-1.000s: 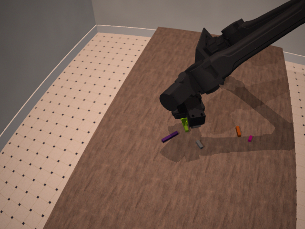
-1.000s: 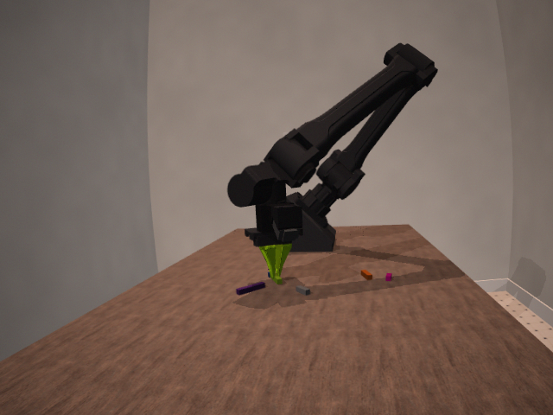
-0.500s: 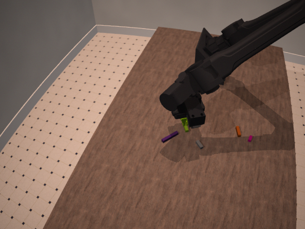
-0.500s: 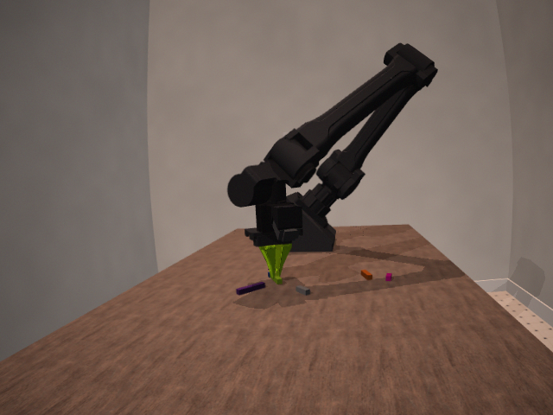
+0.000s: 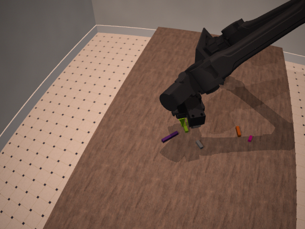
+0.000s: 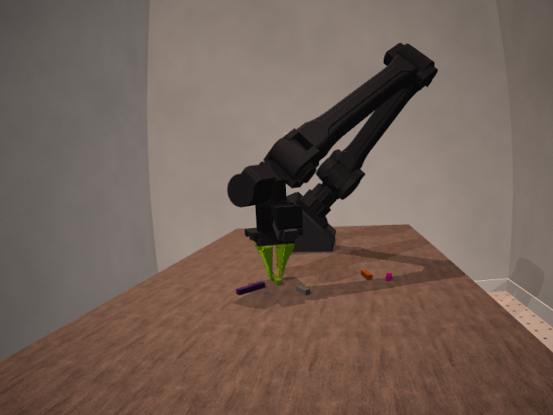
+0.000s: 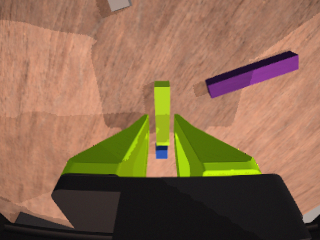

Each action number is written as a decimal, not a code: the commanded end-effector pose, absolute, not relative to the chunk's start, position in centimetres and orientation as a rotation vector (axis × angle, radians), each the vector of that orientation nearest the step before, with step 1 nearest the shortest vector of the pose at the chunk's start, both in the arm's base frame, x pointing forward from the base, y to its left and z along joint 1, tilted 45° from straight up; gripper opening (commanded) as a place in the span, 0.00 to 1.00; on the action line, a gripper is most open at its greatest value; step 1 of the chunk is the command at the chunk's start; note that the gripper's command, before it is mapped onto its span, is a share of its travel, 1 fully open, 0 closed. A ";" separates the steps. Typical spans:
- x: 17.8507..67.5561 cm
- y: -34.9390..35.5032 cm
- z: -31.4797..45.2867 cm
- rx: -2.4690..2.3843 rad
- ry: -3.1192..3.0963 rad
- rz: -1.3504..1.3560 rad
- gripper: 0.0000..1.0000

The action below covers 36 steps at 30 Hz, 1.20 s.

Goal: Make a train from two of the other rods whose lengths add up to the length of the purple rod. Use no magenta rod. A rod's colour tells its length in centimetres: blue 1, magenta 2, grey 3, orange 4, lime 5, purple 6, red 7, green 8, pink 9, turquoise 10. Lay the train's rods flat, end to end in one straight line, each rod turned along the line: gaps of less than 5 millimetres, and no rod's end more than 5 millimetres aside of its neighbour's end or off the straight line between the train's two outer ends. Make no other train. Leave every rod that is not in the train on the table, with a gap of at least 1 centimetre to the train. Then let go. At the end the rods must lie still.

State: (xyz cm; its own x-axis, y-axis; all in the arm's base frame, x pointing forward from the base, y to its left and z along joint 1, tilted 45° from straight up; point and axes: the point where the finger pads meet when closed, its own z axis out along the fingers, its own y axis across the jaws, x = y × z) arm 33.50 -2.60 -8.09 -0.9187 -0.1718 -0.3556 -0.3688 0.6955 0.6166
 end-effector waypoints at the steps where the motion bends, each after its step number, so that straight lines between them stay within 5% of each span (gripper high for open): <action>1: 33.5 -1.9 -8.5 -0.435 2.639 1.055 0.21; 36: 34.1 -9.6 -1.7 -0.438 2.613 0.981 0.24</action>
